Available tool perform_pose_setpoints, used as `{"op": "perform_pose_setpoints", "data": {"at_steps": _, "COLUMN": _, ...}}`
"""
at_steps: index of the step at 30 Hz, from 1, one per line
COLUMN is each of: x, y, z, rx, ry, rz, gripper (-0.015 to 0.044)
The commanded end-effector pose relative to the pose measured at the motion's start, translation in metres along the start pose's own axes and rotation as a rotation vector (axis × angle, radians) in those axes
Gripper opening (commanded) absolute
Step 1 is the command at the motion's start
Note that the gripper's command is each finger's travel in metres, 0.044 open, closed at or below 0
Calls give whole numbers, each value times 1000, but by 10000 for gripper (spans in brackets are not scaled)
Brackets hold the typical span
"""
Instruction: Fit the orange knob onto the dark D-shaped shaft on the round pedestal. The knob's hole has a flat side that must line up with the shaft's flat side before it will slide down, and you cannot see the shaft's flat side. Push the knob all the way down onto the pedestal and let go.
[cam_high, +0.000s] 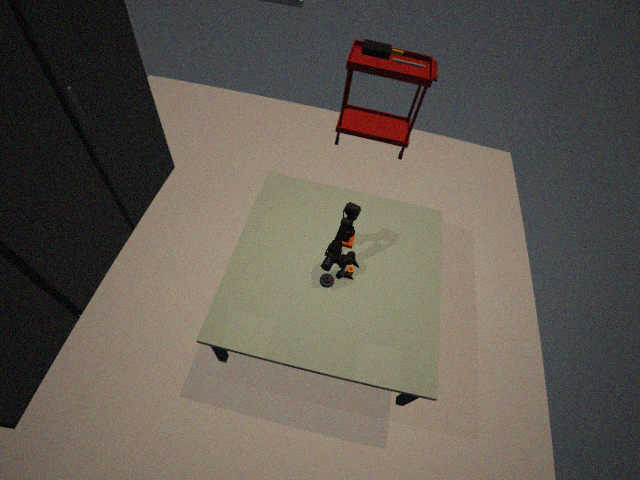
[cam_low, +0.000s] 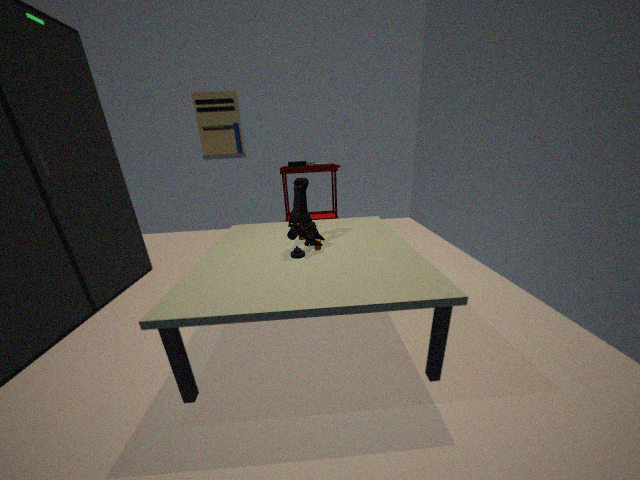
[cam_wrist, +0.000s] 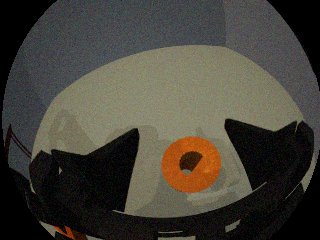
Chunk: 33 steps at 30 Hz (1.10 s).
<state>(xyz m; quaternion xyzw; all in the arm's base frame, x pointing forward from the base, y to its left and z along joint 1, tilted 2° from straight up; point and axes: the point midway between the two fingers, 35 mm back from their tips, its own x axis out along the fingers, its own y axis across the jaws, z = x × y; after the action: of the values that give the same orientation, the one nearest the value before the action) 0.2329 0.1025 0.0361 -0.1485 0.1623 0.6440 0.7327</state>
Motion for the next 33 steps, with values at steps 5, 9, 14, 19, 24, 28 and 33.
{"op": "perform_pose_setpoints", "data": {"at_steps": 5, "x": -26, "y": -3, "z": 49, "rx": 0, "ry": 0, "rz": -1, "gripper": 440}}
{"op": "perform_pose_setpoints", "data": {"at_steps": 9, "x": -37, "y": 0, "z": 71, "rx": -1, "ry": 0, "rz": 0, "gripper": 440}}
{"op": "perform_pose_setpoints", "data": {"at_steps": 14, "x": -36, "y": 1, "z": 71, "rx": 3, "ry": 17, "rz": 7, "gripper": 440}}
{"op": "perform_pose_setpoints", "data": {"at_steps": 19, "x": -27, "y": 8, "z": 64, "rx": 62, "ry": 459, "rz": 127, "gripper": 440}}
{"op": "perform_pose_setpoints", "data": {"at_steps": 24, "x": -44, "y": 5, "z": 76, "rx": 27, "ry": 951, "rz": 56, "gripper": 440}}
{"op": "perform_pose_setpoints", "data": {"at_steps": 28, "x": -52, "y": 1, "z": 86, "rx": -5, "ry": 1081, "rz": -9, "gripper": 440}}
{"op": "perform_pose_setpoints", "data": {"at_steps": 33, "x": -52, "y": 1, "z": 86, "rx": -5, "ry": 1081, "rz": -9, "gripper": 440}}
